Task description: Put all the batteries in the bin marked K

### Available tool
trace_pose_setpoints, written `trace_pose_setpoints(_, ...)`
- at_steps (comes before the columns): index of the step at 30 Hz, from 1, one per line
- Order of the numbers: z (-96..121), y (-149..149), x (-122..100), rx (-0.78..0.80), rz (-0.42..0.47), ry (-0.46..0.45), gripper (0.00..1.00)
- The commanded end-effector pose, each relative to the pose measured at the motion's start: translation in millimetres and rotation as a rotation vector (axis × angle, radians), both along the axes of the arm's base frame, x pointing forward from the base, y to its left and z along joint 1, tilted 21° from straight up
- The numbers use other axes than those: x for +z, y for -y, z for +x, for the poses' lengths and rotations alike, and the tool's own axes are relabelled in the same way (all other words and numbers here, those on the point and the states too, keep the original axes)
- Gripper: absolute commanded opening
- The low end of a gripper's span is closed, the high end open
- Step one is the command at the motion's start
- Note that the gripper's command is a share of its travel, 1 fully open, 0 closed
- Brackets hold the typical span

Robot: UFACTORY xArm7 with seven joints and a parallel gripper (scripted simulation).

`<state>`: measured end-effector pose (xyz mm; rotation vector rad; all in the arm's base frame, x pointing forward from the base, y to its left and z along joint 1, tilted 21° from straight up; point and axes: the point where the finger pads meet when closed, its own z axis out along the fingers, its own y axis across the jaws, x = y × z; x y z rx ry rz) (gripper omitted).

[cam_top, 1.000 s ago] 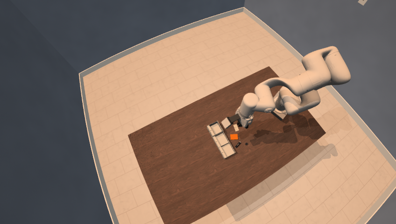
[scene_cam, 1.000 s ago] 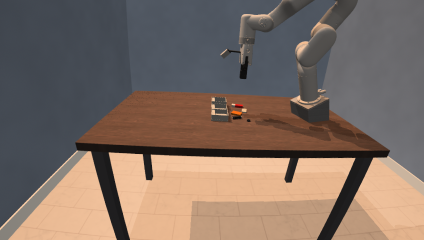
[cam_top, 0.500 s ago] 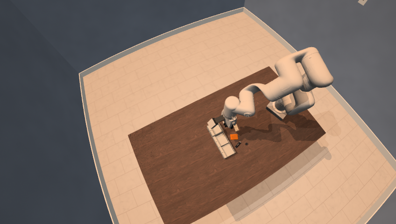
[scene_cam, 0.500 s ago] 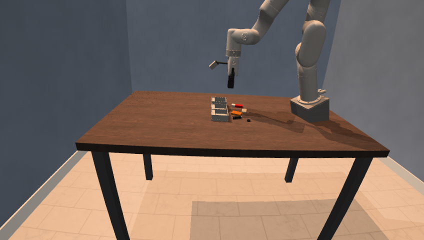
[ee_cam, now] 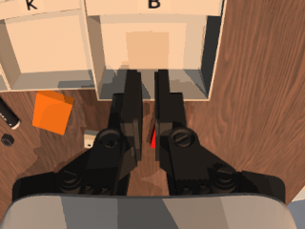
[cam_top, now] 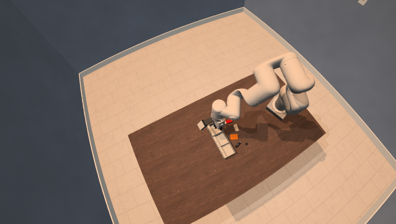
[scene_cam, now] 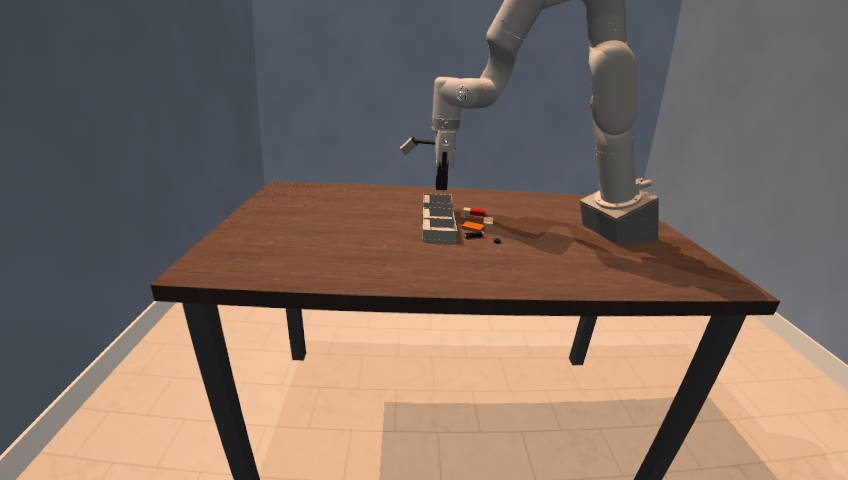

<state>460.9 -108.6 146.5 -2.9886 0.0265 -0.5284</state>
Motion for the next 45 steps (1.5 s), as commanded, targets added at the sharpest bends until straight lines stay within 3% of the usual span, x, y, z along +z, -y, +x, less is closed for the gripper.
trace_pose_setpoints(1, 3, 1, -1, -0.001, -0.001, 0.004, 0.07)
trace_pose_setpoints(24, 22, -5, -54, -0.001, -0.001, 0.003, 0.07)
trace_pose_setpoints(45, 23, -5, -54, -0.001, -0.001, 0.003, 0.07)
